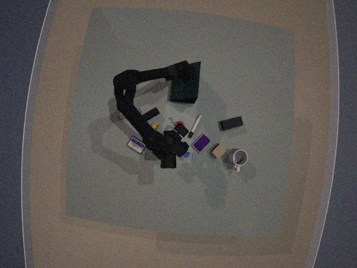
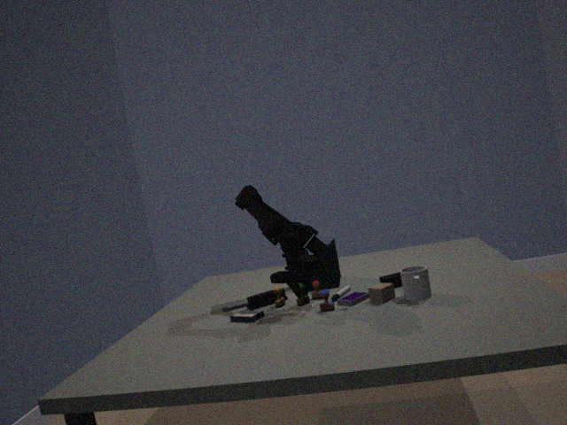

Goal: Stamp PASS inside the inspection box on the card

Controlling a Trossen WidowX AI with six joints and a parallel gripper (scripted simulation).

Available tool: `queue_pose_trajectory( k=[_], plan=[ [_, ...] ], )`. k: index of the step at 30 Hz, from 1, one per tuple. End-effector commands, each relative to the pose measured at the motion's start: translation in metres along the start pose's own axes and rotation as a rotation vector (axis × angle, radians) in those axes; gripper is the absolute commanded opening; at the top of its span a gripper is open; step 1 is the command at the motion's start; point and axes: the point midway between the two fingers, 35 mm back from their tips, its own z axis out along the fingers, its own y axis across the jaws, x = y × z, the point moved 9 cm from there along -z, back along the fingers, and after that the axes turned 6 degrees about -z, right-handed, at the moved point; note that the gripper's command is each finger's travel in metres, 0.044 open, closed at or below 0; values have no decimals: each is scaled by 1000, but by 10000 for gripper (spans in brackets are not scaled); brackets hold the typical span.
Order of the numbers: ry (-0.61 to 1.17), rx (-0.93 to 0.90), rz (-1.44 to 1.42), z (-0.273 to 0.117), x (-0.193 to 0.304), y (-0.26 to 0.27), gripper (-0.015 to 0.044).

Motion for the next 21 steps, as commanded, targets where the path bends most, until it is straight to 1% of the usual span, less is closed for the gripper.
queue_pose_trajectory(
  k=[1, 21],
  plan=[
    [8, -5, -6, 5, 1, 1, 0],
    [7, -5, -6, 10, 1, 2, 0]
  ],
)
